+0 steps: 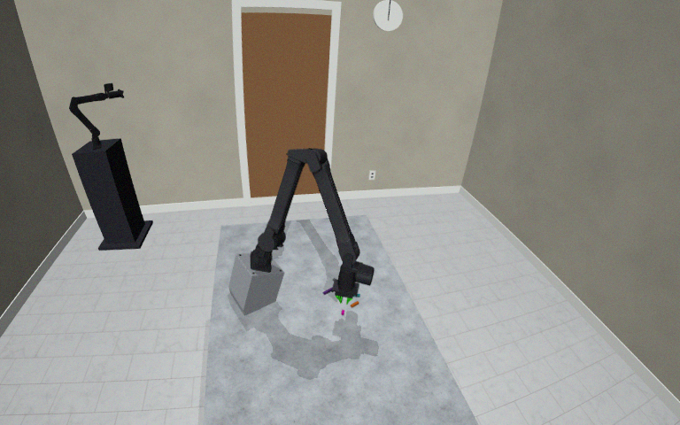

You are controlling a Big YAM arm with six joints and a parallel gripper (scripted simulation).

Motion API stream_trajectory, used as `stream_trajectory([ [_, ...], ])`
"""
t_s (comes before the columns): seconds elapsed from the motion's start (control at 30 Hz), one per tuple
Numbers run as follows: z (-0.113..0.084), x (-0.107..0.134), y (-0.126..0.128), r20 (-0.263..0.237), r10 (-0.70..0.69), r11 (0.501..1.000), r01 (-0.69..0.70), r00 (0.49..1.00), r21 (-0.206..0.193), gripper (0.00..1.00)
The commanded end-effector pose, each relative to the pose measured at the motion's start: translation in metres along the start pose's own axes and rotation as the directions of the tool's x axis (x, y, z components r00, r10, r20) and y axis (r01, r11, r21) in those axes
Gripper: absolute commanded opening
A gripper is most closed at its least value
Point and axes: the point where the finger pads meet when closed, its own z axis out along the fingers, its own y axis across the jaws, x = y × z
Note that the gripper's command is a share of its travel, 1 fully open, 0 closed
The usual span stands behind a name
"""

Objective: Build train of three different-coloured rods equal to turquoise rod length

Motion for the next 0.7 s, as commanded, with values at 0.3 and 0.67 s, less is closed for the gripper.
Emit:
stream_trajectory([
  [0.3, 0.010, -0.004, -0.004, 0.004, -0.001, 1.000, 0.001, 1.000, 0.005, 0.23],
  [0.67, 0.026, -0.004, -0.004, 0.003, -0.001, 1.000, 0.001, 1.000, 0.005, 0.23],
])
